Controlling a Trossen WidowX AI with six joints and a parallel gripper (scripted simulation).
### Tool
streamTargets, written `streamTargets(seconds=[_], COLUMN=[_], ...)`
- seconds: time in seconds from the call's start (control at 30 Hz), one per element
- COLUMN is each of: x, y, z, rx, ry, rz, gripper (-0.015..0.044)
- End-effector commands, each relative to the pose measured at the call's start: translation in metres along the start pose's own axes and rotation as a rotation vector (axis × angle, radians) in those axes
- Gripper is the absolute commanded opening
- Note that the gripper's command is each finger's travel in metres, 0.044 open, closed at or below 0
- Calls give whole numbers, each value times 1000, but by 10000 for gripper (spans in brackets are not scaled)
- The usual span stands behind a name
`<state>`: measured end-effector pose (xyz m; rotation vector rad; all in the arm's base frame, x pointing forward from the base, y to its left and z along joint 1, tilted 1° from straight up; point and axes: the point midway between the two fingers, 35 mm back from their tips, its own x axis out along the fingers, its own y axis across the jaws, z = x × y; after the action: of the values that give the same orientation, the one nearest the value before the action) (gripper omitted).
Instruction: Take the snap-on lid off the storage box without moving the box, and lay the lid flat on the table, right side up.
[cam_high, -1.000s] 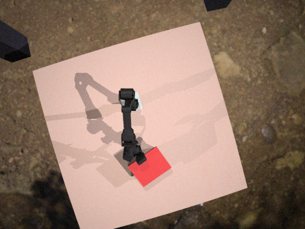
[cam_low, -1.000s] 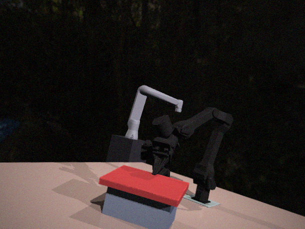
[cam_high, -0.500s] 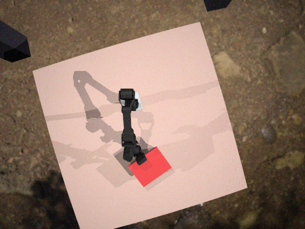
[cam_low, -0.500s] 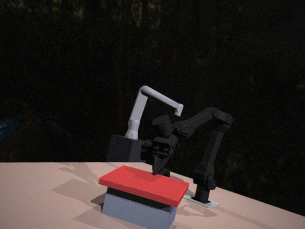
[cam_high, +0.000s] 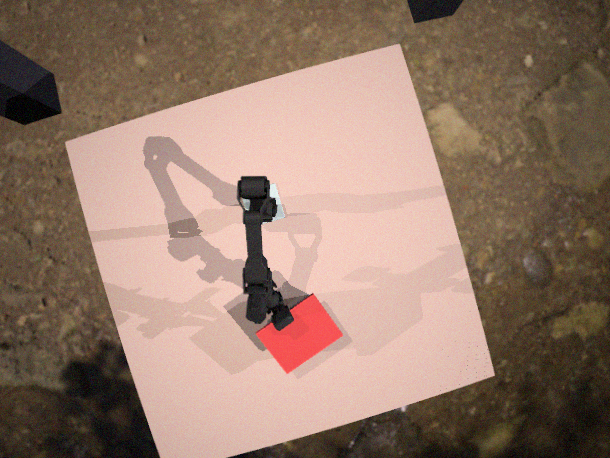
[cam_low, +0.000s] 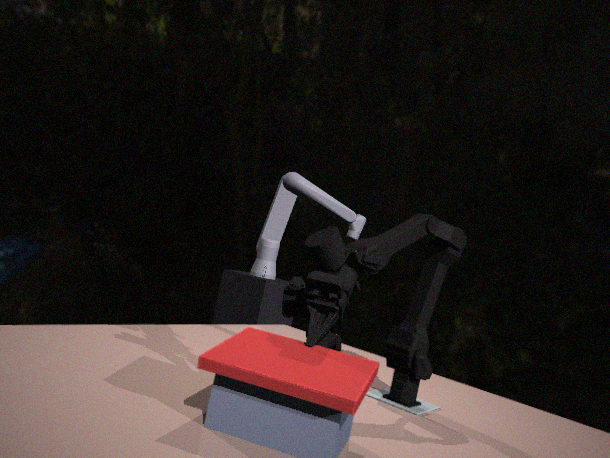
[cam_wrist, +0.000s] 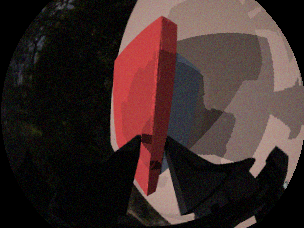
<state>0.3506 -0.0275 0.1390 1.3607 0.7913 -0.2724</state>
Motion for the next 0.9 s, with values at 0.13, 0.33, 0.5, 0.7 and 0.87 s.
streamTargets(seconds=[0.13, 0.33, 0.5, 0.7, 0.87], x=[-8, -12, -14, -17, -19], y=[13, 21, 27, 35, 42], z=[0, 0, 0, 0, 0], rx=[-2, -2, -2, -2, -2], ry=[-5, -5, -5, -5, -5], rz=[14, 14, 14, 14, 15], gripper=[0, 0, 0, 0, 0])
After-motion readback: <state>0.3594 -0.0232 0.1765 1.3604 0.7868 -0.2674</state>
